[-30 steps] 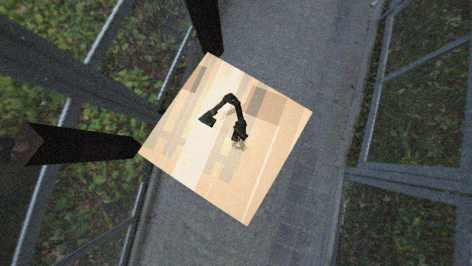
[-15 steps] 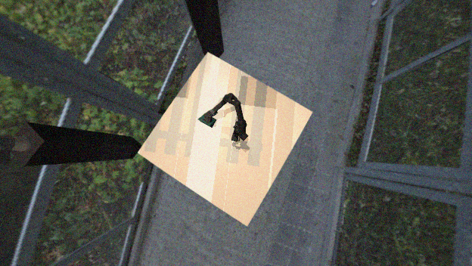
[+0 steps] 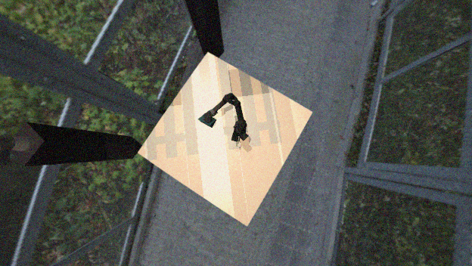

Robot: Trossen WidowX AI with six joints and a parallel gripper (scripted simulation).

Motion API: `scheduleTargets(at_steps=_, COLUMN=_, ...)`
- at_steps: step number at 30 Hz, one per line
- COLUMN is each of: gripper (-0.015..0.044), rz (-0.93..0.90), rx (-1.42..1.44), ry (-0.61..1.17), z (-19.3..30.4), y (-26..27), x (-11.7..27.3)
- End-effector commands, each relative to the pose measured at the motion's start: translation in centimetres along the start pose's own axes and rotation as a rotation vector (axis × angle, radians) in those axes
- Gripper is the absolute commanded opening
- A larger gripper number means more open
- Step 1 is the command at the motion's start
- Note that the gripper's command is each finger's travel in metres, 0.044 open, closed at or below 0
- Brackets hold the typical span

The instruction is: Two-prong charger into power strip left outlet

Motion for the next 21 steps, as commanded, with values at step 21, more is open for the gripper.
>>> scheduleTargets(at_steps=21, gripper=0.0000, rz=0.003, rx=0.023, ry=-0.024, z=-0.62, y=-0.01, x=0.27)
Point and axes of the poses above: the point midway between the two fingers, 35 mm back from their tips, its own x axis back along the fingers, its own y axis across the jaws, z = x × y, the point moved 6 cm from there along x, back along the fingers, and after that the axes turned 12 degrees about x, right-handed, at the moved point
